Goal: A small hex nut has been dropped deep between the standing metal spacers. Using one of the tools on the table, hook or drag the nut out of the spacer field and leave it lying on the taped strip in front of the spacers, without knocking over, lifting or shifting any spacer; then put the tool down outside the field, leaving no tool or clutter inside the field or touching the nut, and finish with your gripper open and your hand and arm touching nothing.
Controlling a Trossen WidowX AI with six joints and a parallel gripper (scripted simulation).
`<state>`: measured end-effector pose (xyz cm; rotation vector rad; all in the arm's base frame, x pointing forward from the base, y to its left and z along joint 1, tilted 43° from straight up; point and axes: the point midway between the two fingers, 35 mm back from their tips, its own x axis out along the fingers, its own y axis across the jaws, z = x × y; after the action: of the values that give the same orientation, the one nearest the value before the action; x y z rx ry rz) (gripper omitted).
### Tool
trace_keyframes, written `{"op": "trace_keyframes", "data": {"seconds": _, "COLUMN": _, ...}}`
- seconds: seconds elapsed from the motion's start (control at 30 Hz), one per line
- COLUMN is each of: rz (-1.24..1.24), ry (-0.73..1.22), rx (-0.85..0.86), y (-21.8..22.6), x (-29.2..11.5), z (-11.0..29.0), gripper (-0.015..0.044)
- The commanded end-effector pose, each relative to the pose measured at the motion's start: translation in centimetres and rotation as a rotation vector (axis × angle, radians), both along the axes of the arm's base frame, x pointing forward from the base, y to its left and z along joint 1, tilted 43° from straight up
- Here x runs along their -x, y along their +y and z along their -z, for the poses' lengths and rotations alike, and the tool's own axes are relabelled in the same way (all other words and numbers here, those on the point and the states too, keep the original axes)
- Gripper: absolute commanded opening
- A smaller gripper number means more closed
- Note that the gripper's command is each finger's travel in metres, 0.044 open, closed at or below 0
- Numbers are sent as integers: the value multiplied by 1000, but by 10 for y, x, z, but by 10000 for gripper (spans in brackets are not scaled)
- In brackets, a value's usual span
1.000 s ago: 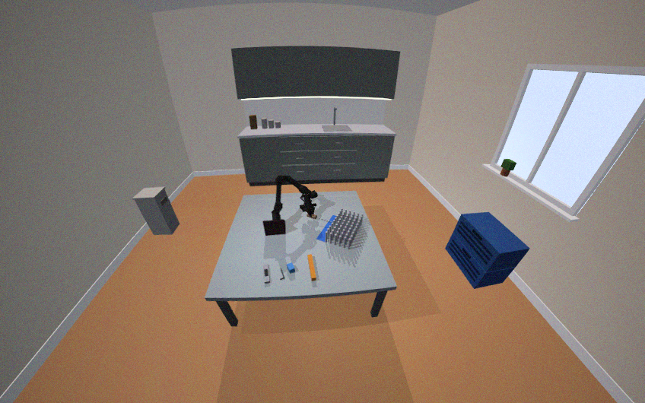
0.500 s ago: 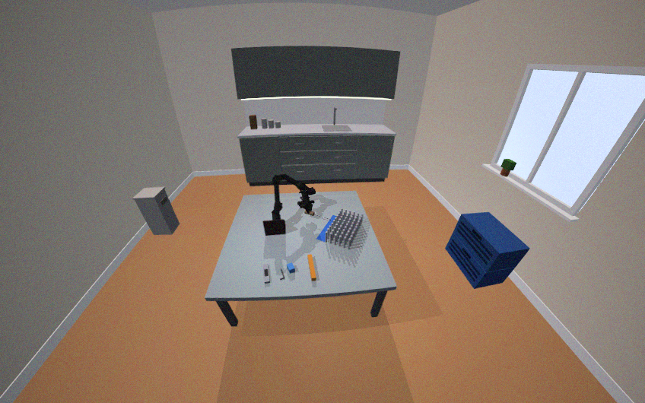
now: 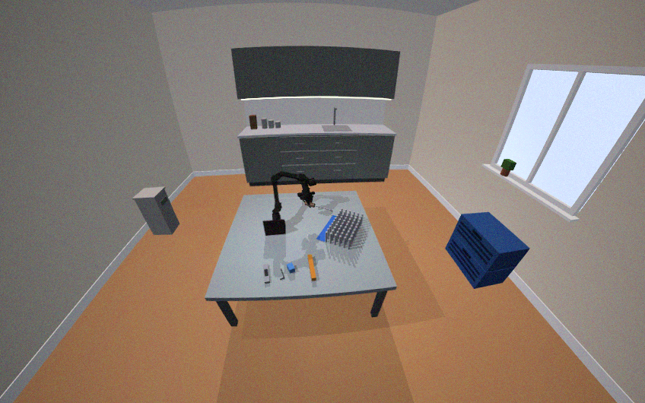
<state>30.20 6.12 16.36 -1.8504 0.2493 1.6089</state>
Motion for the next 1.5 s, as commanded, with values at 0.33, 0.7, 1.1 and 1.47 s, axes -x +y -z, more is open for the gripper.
{"op": "trace_keyframes", "data": {"seconds": 0.33, "rz": 279, "ry": 144, "rx": -151, "y": 11, "x": 4, "z": 0, "gripper": 0}}
{"op": "trace_keyframes", "data": {"seconds": 0.7, "rz": 572, "ry": 317, "rx": -294, "y": 20, "x": 8, "z": -5, "gripper": 0}}
{"op": "trace_keyframes", "data": {"seconds": 1.1, "rz": 887, "ry": 532, "rx": -425, "y": 29, "x": 11, "z": -11, "gripper": 0}}
{"op": "trace_keyframes", "data": {"seconds": 1.47, "rz": 1173, "ry": 752, "rx": -519, "y": 37, "x": 13, "z": -19, "gripper": 0}}
